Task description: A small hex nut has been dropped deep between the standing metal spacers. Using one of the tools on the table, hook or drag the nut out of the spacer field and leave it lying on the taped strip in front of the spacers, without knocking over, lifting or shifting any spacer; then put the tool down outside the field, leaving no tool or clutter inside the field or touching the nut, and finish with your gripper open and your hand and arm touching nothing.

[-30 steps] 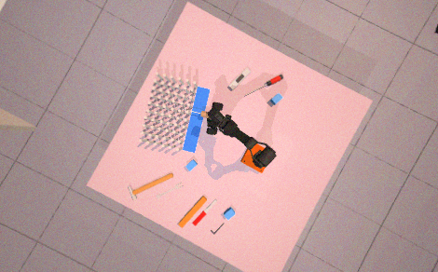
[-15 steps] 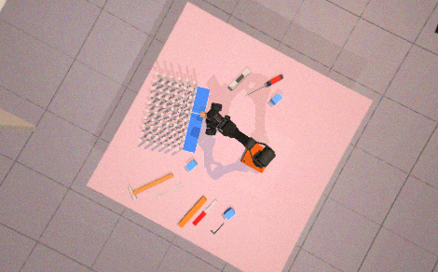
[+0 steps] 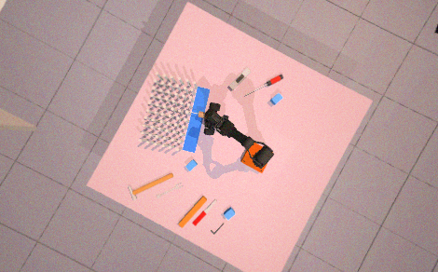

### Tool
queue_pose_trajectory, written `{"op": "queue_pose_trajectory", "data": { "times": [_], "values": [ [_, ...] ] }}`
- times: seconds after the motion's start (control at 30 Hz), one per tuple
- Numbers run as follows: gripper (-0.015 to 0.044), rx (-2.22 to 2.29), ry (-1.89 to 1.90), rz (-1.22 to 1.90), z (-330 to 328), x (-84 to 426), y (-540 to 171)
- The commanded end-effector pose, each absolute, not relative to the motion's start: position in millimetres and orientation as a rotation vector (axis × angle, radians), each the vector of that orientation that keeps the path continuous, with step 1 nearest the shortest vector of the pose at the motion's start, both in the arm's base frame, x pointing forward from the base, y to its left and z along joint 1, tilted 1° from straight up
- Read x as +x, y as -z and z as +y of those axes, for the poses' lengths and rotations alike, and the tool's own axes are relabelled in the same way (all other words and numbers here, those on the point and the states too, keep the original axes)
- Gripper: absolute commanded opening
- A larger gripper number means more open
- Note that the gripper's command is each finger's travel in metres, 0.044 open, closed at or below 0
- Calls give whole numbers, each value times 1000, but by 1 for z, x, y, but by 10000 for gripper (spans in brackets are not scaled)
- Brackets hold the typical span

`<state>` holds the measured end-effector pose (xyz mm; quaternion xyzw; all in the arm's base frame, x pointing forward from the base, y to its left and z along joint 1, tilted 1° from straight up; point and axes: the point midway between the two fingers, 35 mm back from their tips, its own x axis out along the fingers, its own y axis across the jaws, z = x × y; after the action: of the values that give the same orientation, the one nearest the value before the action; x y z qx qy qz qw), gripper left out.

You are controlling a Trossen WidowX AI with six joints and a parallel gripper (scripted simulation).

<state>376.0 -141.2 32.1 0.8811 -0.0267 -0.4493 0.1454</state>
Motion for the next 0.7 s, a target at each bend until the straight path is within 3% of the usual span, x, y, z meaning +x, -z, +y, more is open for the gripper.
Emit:
{"op": "queue_pose_trajectory", "data": {
  "times": [0.0,0.67],
  "values": [
    [0,2541,1290,-85,-142,381,-33],
    [0,2543,1289,-84,-140,388,-28]
  ]
}}
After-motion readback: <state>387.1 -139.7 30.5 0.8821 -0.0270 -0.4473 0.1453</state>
